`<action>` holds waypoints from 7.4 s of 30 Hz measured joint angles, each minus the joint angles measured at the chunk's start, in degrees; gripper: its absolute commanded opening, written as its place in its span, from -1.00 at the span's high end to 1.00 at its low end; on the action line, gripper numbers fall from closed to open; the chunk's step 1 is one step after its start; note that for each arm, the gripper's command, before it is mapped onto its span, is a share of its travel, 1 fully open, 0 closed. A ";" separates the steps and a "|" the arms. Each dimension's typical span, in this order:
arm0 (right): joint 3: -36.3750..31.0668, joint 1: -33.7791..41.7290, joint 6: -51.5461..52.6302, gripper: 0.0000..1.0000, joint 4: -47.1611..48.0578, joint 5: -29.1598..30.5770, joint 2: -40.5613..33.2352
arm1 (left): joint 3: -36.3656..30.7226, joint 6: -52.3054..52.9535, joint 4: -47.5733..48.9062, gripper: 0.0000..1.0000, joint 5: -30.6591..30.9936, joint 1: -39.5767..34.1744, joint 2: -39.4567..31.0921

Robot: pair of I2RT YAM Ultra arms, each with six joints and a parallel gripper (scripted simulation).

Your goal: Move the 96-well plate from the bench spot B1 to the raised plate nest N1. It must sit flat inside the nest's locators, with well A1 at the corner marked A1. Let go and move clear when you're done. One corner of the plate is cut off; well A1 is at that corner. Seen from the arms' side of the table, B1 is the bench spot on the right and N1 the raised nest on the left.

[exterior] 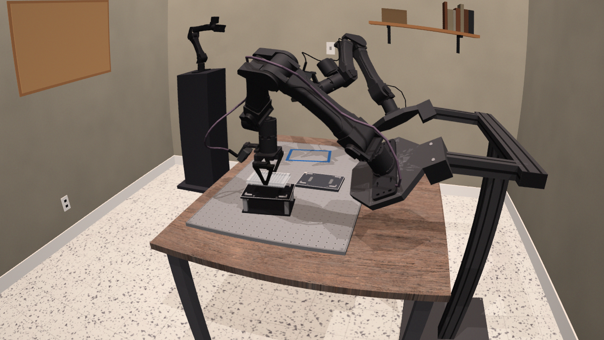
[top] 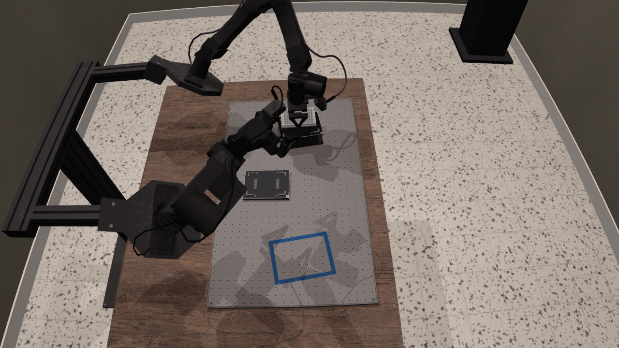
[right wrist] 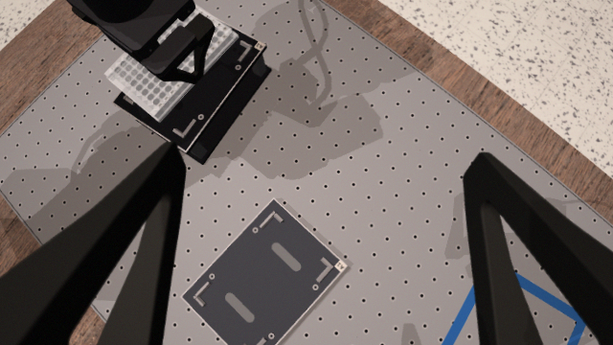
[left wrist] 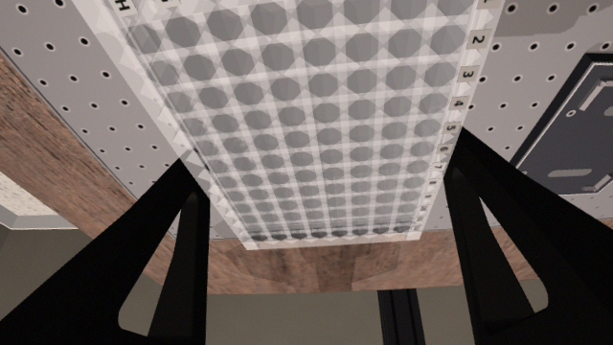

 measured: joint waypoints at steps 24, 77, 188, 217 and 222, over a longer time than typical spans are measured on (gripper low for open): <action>-1.75 23.43 -0.76 -1.00 8.37 10.21 5.84 | 1.44 -5.38 0.13 -0.62 0.11 0.96 2.27; -1.75 23.43 -0.76 -1.00 8.52 10.34 5.84 | 0.55 -3.54 3.72 -0.62 0.57 1.20 2.71; -1.75 23.43 -0.76 -1.00 8.52 10.36 5.84 | 2.36 -2.62 4.17 -0.62 2.32 3.08 5.49; -1.75 23.43 -0.76 -1.00 8.52 10.36 5.84 | 4.81 -4.74 0.42 -0.62 0.83 2.47 6.49; -1.75 23.43 -0.76 -1.00 8.52 10.36 5.84 | 4.81 -5.18 -0.37 -0.62 0.70 2.10 6.49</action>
